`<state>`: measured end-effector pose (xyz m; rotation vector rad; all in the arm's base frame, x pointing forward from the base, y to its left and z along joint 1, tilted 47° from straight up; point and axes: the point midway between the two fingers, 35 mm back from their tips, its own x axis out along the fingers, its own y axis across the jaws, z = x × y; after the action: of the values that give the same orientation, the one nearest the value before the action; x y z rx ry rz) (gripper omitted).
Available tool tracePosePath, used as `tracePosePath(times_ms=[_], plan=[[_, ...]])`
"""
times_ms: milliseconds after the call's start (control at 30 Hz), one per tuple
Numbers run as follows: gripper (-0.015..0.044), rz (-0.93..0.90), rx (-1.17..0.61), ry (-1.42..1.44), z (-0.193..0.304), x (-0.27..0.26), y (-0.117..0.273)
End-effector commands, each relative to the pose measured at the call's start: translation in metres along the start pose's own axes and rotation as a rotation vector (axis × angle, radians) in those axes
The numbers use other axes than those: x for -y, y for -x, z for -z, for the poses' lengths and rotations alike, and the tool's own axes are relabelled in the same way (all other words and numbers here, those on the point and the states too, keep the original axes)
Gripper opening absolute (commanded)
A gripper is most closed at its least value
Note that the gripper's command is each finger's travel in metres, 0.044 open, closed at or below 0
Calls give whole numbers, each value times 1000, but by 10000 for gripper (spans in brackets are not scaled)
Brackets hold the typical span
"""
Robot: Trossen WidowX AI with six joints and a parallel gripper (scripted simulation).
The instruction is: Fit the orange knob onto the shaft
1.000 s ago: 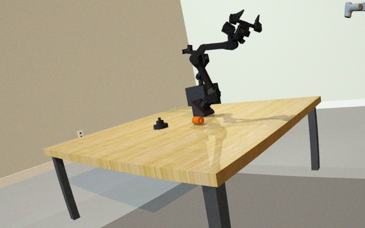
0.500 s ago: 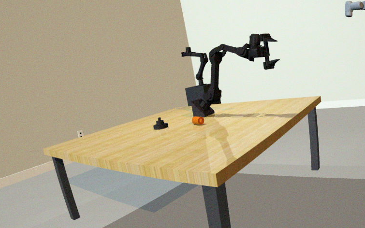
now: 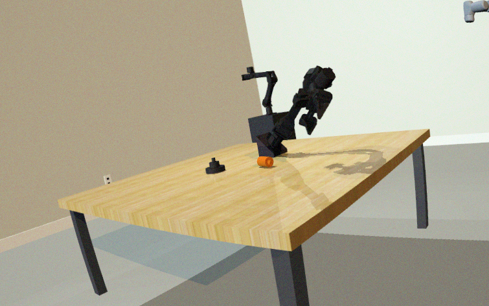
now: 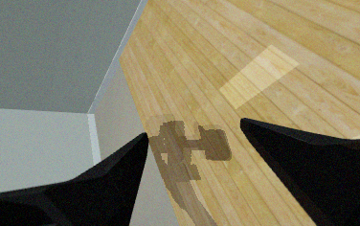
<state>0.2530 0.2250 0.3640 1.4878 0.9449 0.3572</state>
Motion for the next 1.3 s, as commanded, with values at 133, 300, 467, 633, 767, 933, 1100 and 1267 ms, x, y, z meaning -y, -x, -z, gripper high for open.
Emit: tracePosePath(times_ms=[133, 300, 467, 633, 767, 933, 1100, 1267], plan=[[440, 379, 123, -244, -97, 87, 1], [440, 572, 151, -530, -142, 140, 28], [440, 665, 129, -889, -166, 175, 66], [440, 640, 70, -1269, -180, 190, 104], [440, 627, 60, -1321, -182, 191, 109], [440, 676, 0, -1308, -174, 207, 86], [440, 796, -134, -1278, -144, 249, 41], [440, 796, -134, -1278, -142, 251, 39]])
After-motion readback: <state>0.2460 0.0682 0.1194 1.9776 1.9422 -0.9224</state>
